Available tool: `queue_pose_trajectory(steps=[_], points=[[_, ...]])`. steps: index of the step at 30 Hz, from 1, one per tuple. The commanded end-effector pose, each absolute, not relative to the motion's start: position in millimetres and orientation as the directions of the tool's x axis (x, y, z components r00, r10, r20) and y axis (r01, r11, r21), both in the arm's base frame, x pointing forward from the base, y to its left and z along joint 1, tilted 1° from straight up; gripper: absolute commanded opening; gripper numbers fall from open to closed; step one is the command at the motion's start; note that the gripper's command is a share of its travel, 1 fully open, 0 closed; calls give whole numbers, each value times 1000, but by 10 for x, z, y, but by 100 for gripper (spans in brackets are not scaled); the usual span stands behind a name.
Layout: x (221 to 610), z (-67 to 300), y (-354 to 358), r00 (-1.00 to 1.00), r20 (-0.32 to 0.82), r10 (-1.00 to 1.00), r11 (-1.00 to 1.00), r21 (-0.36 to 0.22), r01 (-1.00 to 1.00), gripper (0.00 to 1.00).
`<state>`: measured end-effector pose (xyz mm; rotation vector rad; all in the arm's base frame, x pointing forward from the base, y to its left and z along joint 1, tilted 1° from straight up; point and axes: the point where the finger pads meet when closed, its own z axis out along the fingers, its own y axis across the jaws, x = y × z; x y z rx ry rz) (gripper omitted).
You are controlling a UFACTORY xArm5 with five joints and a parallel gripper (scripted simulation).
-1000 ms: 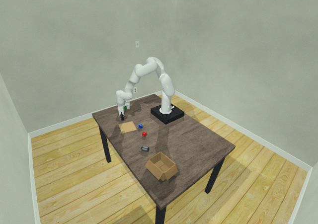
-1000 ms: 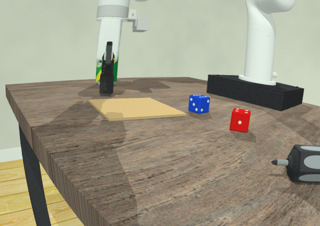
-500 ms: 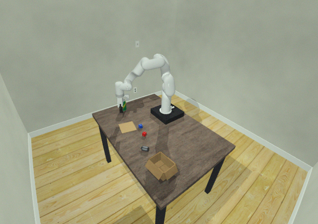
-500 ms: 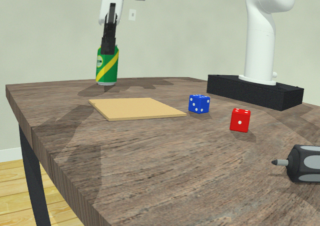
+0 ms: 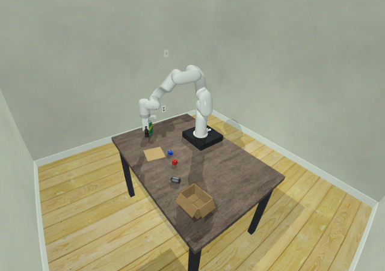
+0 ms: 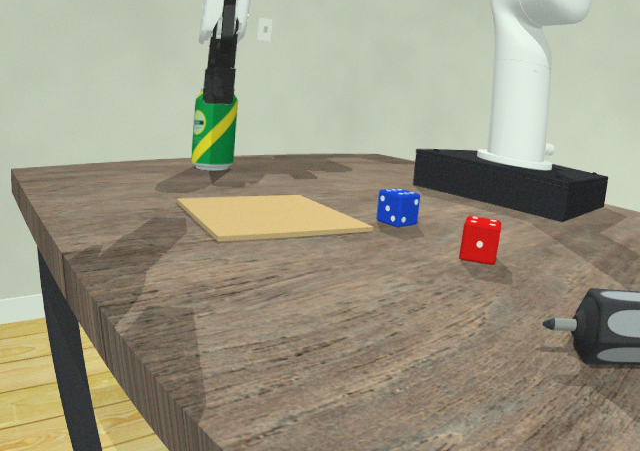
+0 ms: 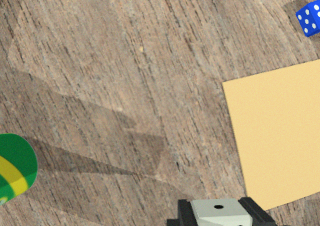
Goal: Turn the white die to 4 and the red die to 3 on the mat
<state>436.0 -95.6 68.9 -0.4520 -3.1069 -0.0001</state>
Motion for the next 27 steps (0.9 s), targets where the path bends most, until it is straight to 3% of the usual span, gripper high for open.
queue_pose_trajectory(steps=[1, 3, 7, 27], points=[[4520, 724, -598, -983, -4, 183, 983, 0, 183, 27], [4657, 749, -69, -999, -6, 35, 999, 0, 35, 27], [4710, 763, 266, -998, -7, -56, 998, 0, -56, 27], [4713, 692, 284, -998, -7, -61, 998, 0, -61, 27]])
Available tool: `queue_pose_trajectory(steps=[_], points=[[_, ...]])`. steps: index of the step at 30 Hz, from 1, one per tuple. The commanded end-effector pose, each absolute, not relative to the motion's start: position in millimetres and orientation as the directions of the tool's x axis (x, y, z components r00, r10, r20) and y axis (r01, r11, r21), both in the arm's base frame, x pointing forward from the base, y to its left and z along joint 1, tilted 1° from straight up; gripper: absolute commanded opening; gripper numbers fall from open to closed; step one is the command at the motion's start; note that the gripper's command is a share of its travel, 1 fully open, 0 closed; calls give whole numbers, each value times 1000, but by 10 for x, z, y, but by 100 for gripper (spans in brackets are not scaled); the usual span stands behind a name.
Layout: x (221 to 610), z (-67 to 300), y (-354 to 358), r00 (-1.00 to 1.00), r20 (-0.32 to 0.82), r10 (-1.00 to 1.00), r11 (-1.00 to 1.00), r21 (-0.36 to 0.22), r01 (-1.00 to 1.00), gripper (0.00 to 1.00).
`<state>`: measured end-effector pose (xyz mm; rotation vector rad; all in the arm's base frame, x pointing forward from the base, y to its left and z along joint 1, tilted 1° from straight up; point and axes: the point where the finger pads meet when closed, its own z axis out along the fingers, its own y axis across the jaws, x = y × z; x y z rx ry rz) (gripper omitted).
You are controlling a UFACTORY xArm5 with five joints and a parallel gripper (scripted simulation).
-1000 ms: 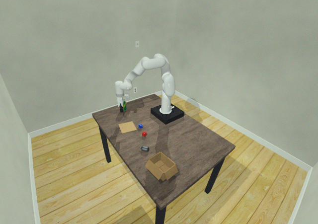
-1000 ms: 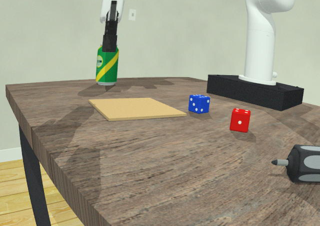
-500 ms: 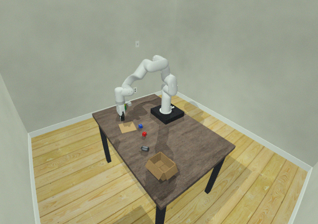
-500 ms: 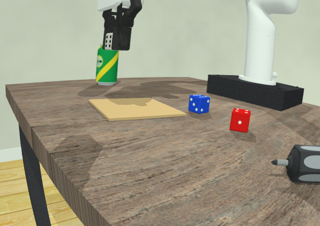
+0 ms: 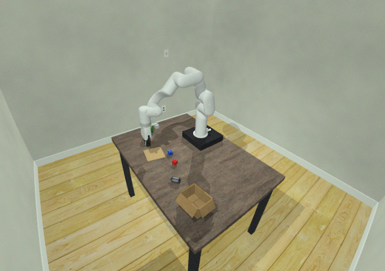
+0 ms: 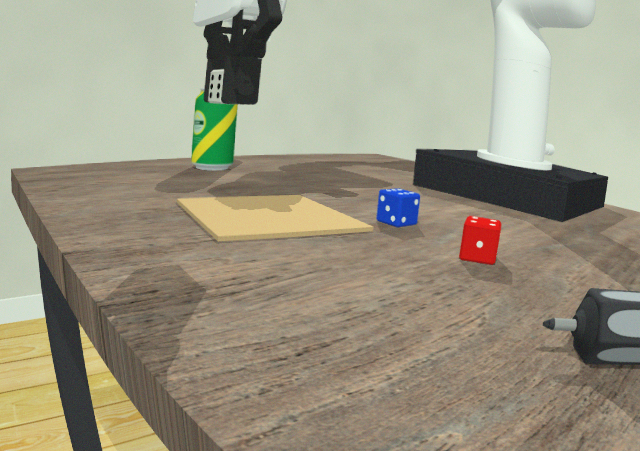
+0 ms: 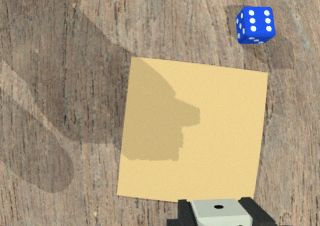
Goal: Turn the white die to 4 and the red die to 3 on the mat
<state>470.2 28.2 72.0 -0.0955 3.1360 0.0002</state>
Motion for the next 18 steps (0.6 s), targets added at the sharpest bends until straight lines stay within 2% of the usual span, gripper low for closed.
queue_pose_trajectory(steps=[1, 8, 18], points=[[4713, 666, 285, -998, -7, -61, 998, 0, -61, 27], [4715, 480, 287, -998, -7, -61, 998, 0, -61, 27], [4719, 0, 294, -998, -7, -61, 998, 0, -61, 27]])
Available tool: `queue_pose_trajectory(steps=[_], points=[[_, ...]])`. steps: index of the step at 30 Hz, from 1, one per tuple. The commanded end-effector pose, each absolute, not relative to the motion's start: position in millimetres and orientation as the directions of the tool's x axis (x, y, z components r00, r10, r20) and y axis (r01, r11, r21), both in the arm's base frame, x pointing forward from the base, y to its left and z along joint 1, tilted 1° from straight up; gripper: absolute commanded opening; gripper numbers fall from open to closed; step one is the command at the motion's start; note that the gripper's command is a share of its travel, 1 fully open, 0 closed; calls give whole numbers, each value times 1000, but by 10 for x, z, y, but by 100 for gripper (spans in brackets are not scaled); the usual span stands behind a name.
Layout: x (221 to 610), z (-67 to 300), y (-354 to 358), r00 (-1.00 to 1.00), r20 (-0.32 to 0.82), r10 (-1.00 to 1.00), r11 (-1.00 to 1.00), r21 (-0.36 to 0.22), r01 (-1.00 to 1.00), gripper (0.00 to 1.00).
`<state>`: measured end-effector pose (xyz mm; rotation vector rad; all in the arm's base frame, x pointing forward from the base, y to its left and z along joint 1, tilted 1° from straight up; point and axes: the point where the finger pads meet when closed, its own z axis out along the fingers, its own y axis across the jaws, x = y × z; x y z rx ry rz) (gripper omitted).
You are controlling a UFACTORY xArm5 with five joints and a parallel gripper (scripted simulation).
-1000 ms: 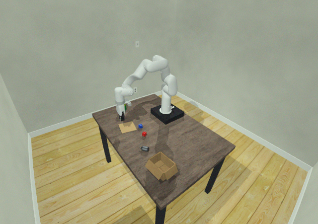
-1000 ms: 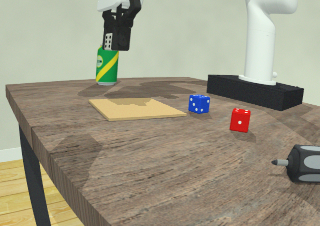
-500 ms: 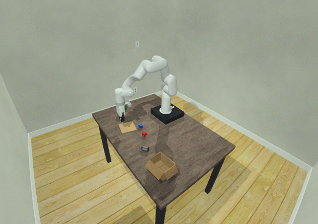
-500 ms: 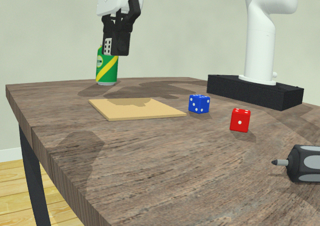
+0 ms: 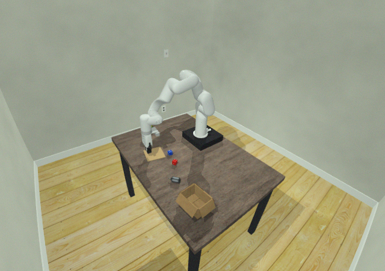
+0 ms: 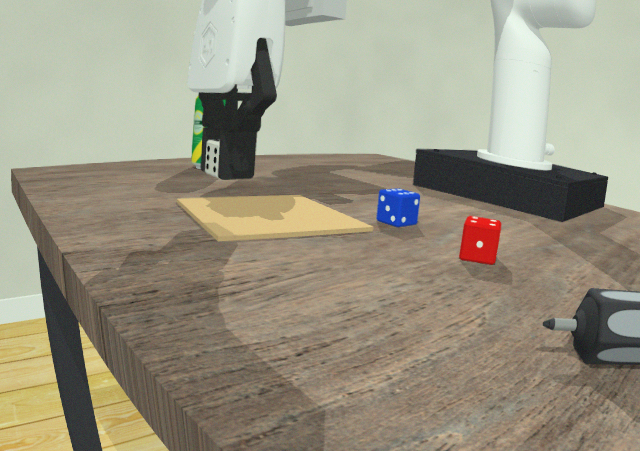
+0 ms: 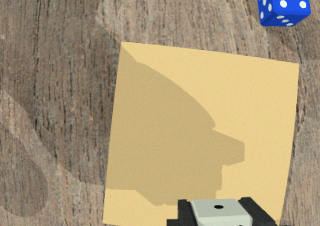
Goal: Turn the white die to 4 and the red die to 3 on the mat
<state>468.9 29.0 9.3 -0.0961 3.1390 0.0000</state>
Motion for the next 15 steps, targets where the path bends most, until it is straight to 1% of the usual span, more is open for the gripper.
queue_pose_trajectory(steps=[1, 5, 15], points=[[4720, -37, 294, -998, -7, -61, 998, 0, -61, 27], [4721, -146, 296, -998, -7, -61, 998, 0, -61, 27], [4721, -196, 296, -998, -7, -61, 998, 0, -61, 27]])
